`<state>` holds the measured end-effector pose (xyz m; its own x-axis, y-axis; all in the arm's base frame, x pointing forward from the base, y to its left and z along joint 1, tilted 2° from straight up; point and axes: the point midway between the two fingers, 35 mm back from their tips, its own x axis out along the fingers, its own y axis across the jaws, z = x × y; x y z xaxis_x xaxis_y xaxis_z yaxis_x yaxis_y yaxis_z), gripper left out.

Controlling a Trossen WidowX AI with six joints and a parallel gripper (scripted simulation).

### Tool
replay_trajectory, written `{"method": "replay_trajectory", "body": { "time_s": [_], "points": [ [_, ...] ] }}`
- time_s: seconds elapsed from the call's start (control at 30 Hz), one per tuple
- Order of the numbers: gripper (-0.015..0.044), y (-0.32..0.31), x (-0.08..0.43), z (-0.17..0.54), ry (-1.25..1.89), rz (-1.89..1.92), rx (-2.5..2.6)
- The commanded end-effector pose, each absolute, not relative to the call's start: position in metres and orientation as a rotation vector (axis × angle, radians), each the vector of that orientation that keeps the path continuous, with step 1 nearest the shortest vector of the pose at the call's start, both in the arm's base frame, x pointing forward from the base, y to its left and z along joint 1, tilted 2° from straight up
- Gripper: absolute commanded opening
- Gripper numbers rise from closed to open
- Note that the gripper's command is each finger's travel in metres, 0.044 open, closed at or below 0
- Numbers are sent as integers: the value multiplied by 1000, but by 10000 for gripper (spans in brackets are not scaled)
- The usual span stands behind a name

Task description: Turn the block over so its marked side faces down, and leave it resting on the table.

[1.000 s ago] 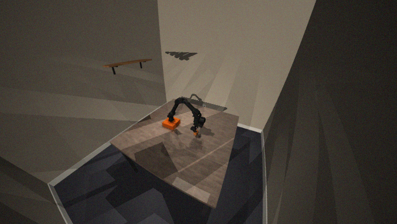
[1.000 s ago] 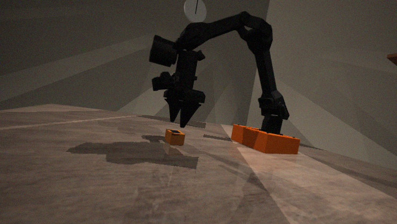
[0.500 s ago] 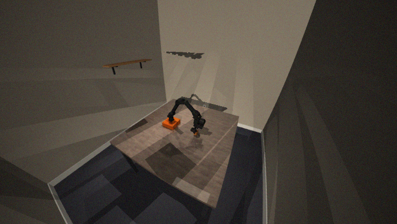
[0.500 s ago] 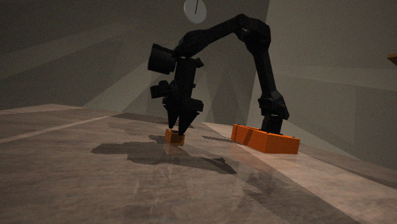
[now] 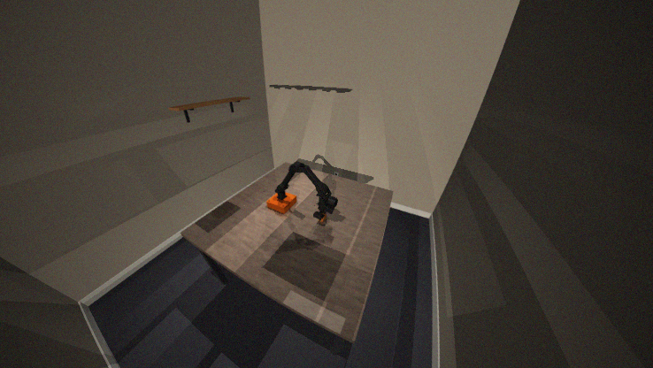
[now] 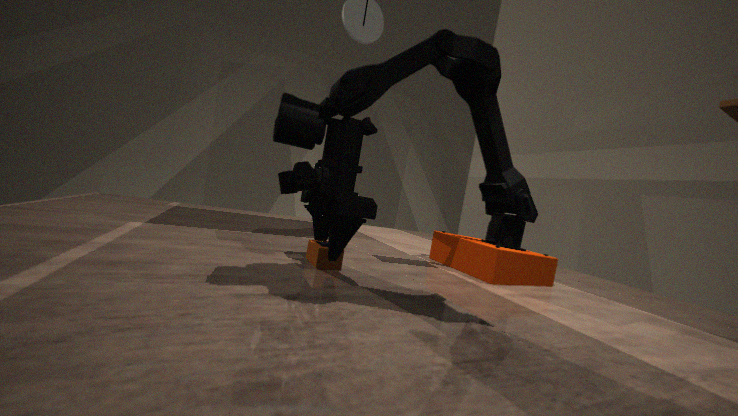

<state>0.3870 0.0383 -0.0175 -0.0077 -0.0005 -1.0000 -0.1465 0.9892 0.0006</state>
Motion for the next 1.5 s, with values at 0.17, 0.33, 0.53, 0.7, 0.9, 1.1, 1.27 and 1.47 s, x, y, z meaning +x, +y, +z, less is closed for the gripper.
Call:
{"method": "replay_trajectory", "body": {
  "time_s": [0.17,0.33,0.53,0.7,0.9,1.1,1.27,1.47],
  "points": [
    [255,39,387,-18,1575,114,-108],
    [222,39,387,-18,1575,114,-108],
    [182,39,387,-18,1575,114,-108],
    [110,39,387,-12,1575,114,-108],
    [0,39,387,12,1575,114,-108],
    [0,39,389,9,1523,115,-103],
    [0,39,391,5,1448,118,-97],
    [0,39,391,2,1359,121,-90]
  ]
}}
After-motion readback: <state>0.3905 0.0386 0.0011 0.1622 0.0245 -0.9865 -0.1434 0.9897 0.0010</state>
